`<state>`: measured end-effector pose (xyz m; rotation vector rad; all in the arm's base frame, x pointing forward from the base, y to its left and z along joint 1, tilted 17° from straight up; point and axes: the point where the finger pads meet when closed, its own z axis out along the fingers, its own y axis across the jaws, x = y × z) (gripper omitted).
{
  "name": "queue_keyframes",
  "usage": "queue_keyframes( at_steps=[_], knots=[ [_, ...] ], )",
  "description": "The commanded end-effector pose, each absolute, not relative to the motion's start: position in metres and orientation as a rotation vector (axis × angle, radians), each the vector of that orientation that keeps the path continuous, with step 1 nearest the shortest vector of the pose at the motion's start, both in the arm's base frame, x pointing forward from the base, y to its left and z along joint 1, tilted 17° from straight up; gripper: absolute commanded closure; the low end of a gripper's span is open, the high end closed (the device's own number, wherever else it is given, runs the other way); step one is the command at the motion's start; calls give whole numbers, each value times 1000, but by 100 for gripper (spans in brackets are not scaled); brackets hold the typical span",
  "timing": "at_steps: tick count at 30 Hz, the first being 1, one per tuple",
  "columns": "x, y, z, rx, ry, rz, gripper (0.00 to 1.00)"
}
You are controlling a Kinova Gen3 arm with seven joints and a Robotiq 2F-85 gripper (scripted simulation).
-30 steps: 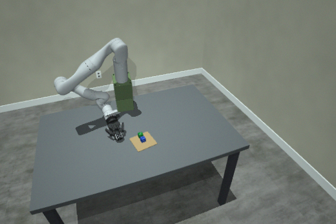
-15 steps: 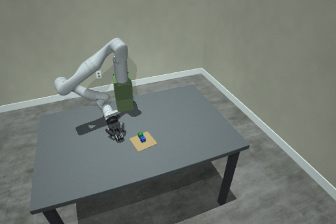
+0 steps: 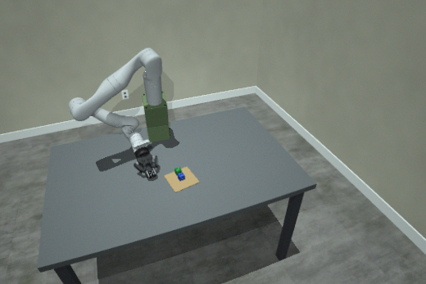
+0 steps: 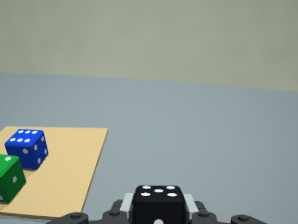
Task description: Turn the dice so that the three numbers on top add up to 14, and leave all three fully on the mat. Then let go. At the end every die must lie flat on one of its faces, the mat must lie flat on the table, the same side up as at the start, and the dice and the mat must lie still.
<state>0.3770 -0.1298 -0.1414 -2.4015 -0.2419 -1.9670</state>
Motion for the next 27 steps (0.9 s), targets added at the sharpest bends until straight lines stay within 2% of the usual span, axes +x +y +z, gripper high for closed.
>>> queue_keyframes(
  at_steps=[1, 27],
  knots=[
    [377, -130, -141, -2401, -242, -1968, 74],
    [379, -130, -147, -2401, -242, -1968, 74]
  ],
)
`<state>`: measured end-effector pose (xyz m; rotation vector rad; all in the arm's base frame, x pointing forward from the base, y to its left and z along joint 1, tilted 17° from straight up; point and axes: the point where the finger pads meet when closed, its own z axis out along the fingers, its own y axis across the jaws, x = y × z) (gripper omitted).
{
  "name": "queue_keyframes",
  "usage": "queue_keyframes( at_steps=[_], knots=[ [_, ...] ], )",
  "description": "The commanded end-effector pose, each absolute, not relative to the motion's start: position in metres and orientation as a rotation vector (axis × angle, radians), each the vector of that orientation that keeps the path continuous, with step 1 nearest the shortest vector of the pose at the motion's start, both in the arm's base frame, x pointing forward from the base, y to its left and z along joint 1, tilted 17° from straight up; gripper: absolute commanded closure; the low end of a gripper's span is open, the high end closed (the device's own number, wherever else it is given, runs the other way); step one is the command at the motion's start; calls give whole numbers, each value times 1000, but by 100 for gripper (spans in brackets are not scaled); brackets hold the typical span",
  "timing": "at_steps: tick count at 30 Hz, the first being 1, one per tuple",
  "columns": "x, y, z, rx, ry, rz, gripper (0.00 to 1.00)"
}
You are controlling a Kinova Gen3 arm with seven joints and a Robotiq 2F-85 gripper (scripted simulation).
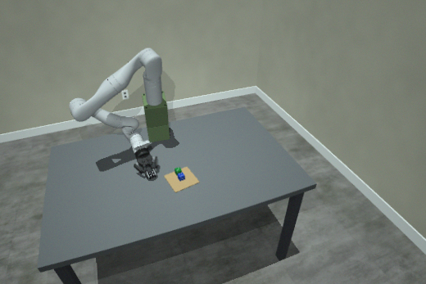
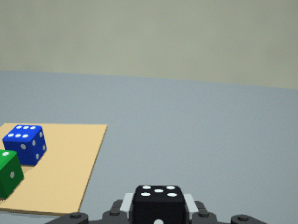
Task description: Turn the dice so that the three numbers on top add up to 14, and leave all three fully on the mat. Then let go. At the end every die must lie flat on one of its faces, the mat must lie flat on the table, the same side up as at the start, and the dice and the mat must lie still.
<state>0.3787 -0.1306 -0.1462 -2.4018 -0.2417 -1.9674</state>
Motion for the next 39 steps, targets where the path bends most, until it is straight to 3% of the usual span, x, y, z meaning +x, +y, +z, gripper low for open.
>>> queue_keyframes(
  at_steps=[1, 39],
  knots=[
    [379, -130, -148, -2401, -242, -1968, 74],
    [381, -131, -152, -2401, -242, -1968, 74]
  ],
)
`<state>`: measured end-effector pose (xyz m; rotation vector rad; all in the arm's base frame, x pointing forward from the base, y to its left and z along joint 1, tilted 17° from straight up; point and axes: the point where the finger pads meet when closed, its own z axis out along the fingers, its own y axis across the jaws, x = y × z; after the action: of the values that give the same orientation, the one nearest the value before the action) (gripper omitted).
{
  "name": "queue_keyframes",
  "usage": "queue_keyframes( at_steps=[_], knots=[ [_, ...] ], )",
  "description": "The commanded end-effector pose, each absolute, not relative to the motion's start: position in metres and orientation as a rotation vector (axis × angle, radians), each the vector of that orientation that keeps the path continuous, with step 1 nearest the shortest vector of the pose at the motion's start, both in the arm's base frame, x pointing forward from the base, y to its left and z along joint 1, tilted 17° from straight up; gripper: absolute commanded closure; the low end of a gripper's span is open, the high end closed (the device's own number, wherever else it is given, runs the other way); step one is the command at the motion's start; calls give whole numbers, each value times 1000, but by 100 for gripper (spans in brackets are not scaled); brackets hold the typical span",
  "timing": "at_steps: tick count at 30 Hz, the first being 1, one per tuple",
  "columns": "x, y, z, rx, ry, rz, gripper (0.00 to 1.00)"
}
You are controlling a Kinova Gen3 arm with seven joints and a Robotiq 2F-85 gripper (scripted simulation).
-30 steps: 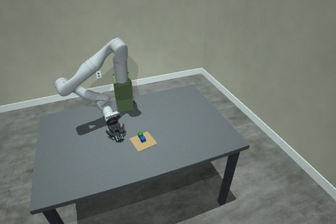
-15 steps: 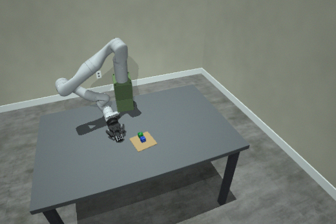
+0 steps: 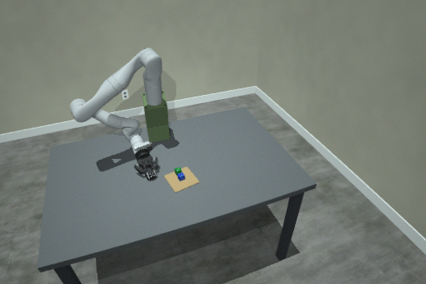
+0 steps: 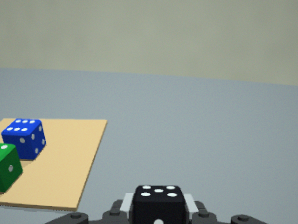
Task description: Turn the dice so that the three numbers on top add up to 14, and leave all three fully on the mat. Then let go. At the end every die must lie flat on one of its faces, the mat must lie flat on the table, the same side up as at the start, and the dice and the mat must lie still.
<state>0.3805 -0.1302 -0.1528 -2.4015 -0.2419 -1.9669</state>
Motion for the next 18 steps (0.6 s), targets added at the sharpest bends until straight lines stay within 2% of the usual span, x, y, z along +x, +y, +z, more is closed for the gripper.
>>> queue_keyframes(
  at_steps=[1, 11, 12, 17, 18],
  knots=[
    [381, -131, -152, -2401, -242, -1968, 74],
    [381, -131, -152, -2401, -242, -1968, 74],
    [381, -131, -152, -2401, -242, -1968, 70],
    [381, -131, -152, -2401, -242, -1968, 66],
    [381, -131, -152, -2401, -242, -1968, 62]
  ],
)
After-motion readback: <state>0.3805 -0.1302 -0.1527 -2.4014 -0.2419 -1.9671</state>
